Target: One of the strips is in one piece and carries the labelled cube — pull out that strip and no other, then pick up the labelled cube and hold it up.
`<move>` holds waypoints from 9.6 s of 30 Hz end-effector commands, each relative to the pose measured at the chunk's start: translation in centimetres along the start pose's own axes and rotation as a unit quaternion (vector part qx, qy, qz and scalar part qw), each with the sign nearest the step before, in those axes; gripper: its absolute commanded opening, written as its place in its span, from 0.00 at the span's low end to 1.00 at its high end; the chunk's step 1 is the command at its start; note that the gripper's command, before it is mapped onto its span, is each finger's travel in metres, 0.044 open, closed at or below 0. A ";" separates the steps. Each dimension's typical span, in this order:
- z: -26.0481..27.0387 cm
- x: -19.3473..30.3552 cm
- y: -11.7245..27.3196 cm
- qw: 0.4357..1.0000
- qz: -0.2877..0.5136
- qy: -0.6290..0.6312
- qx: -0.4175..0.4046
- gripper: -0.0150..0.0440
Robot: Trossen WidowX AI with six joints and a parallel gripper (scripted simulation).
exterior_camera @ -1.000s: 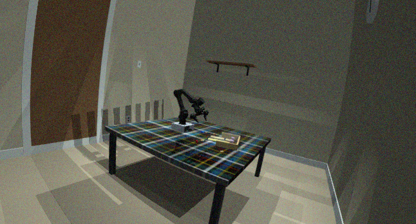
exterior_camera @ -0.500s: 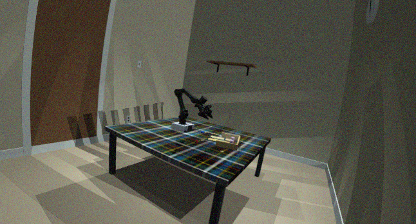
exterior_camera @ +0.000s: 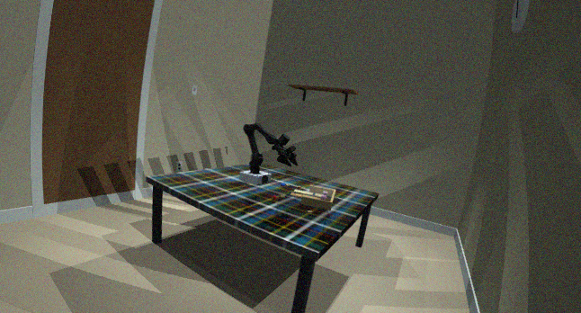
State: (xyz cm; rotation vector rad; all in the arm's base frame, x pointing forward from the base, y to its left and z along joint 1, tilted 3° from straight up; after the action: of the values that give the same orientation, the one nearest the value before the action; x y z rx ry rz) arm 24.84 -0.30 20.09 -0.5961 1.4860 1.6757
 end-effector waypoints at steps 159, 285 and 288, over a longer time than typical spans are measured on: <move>-3.3 2.8 -19.6 0.880 0.453 0.137 0.045 0.25; -10.6 11.1 -6.7 0.876 0.460 0.137 0.048 0.25; -10.6 11.1 -6.7 0.876 0.460 0.137 0.048 0.25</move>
State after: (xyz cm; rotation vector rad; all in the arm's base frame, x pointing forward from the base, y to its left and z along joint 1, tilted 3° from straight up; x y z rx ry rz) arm 23.05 -7.89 5.87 -0.0600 2.2450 2.2314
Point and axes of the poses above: the point midway between the two fingers, 35 mm back from their tips, its own y axis back along the fingers, its own z axis across the jaws, x = y × z, the point moved 9 cm from there along y, back along the fingers, and after that the axes turned 14 degrees about -y, right-handed, at the moved point
